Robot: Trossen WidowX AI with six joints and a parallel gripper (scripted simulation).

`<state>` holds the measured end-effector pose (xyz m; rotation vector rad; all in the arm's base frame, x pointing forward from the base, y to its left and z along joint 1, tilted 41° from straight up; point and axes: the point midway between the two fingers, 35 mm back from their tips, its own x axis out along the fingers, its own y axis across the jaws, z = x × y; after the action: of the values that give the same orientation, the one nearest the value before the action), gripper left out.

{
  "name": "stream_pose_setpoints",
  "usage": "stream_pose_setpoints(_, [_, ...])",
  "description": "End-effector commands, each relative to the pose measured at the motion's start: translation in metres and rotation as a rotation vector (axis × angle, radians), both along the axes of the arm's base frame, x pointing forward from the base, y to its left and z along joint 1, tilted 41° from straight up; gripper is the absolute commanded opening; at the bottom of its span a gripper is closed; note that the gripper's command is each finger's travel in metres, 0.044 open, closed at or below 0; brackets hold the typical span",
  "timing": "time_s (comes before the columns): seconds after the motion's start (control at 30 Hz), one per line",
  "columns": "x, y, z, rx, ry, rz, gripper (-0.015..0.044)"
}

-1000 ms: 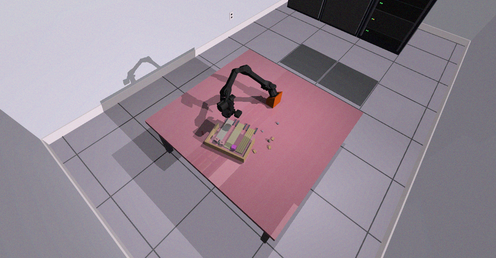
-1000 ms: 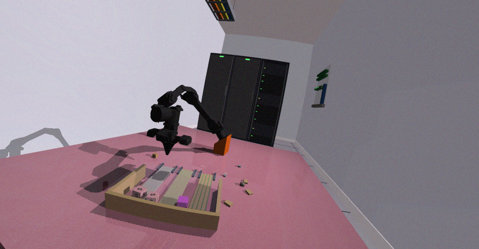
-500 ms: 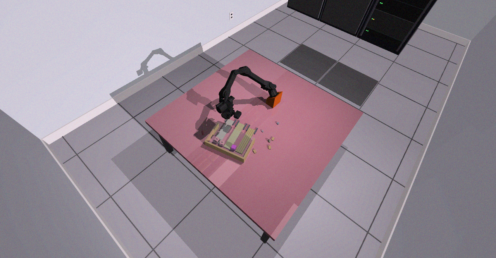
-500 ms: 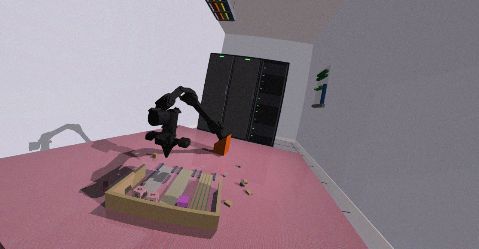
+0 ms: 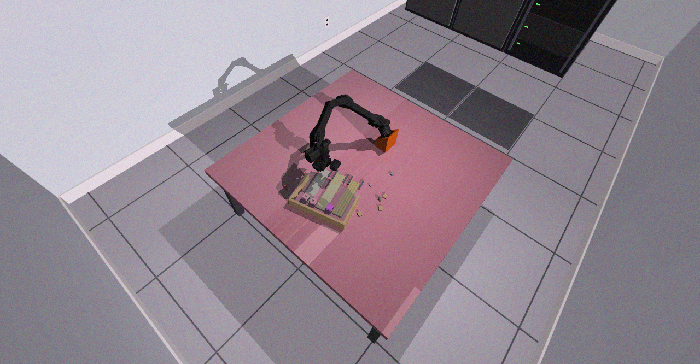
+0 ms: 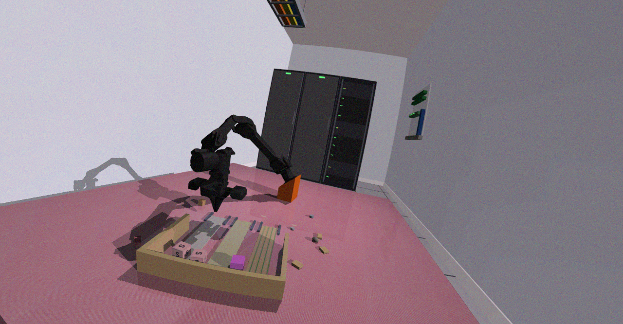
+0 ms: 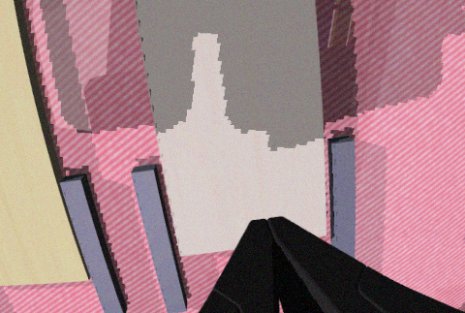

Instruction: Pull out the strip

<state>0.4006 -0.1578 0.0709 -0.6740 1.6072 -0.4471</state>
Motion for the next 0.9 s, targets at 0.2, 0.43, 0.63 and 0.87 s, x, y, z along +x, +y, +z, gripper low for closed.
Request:
stream_pose_setpoints(0.2, [0.0, -0.01, -0.014, 0.004, 0.002, 0.004, 0.0])
stream_pose_setpoints(0.43, [0.0, -0.017, -0.022, 0.003, 0.003, 0.004, 0.0])
stream_pose_setpoints(0.63, [-0.001, -0.021, -0.027, 0.002, 0.003, 0.004, 0.0])
stream_pose_setpoints(0.87, [-0.001, -0.021, -0.027, 0.002, 0.003, 0.004, 0.0])
